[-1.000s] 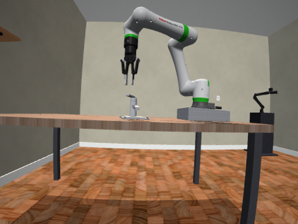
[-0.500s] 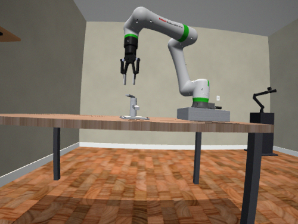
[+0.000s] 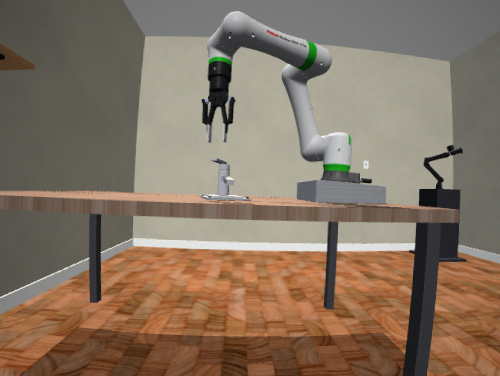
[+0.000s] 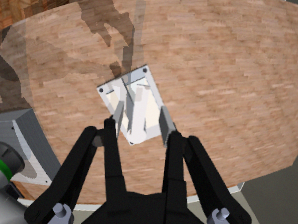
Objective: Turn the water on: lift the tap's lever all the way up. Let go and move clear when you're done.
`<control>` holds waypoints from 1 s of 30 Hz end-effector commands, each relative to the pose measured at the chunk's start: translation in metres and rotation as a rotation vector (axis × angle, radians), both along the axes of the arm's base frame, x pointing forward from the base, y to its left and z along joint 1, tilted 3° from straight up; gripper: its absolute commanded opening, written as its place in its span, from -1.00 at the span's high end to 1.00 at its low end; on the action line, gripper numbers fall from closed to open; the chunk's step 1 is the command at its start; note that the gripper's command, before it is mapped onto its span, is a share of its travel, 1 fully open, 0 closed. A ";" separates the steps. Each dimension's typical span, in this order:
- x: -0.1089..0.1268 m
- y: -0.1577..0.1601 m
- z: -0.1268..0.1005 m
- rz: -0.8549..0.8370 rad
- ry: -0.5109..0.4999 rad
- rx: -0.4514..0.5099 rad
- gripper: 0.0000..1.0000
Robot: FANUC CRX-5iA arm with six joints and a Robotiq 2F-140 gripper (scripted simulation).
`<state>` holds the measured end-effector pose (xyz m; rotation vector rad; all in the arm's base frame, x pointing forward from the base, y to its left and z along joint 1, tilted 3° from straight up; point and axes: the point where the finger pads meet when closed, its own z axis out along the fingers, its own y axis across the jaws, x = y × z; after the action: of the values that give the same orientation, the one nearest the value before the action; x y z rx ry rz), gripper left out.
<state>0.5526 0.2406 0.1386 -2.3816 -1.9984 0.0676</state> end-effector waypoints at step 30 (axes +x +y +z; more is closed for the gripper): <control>-0.001 0.000 -0.021 0.000 0.000 0.000 0.26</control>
<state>0.5515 0.2405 0.1181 -2.3814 -1.9983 0.0680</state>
